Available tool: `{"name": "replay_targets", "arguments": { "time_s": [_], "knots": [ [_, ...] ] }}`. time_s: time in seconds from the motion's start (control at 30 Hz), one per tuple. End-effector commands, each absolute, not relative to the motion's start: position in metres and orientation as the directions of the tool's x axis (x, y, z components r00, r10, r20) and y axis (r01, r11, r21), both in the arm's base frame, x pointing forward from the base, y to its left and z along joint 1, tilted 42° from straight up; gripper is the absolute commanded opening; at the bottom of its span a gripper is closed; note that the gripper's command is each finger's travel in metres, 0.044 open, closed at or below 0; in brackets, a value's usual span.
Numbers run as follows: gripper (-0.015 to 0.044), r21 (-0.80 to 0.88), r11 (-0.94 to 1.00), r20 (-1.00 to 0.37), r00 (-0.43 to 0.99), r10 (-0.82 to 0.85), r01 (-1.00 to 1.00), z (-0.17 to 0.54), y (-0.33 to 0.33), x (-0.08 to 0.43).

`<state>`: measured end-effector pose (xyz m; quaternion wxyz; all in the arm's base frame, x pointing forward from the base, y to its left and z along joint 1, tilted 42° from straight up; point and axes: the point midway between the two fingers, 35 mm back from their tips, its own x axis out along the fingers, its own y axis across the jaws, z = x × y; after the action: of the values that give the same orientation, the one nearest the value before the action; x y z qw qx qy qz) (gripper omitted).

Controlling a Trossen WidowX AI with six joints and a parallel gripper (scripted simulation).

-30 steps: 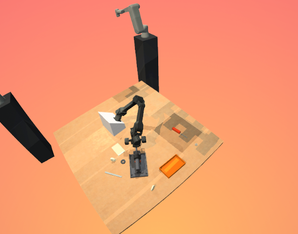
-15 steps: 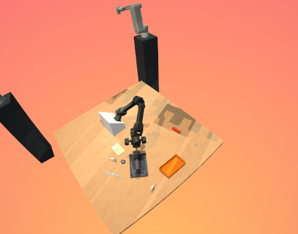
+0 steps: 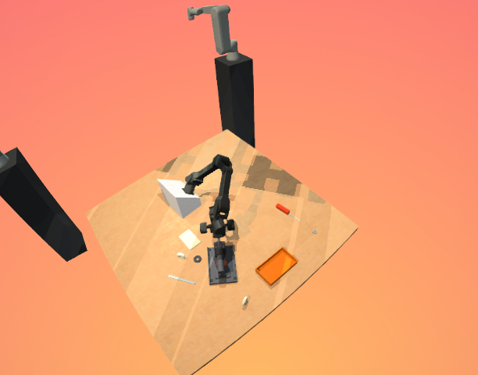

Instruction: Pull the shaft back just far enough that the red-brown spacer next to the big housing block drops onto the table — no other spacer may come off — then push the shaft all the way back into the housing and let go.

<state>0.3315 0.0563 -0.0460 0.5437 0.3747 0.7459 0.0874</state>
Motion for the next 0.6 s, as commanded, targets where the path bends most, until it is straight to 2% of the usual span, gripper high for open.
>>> {"name": "replay_targets", "arguments": {
  "time_s": [0.0,0.57],
  "knots": [
    [0.0000,0.536,0.707,-0.750,-0.123,0.650,0.462,-0.0469,0.0540,0.3350],
    [0.0000,0.536,0.707,-0.750,-0.123,0.650,0.461,-0.0491,0.0523,0.3401]
  ]
}}
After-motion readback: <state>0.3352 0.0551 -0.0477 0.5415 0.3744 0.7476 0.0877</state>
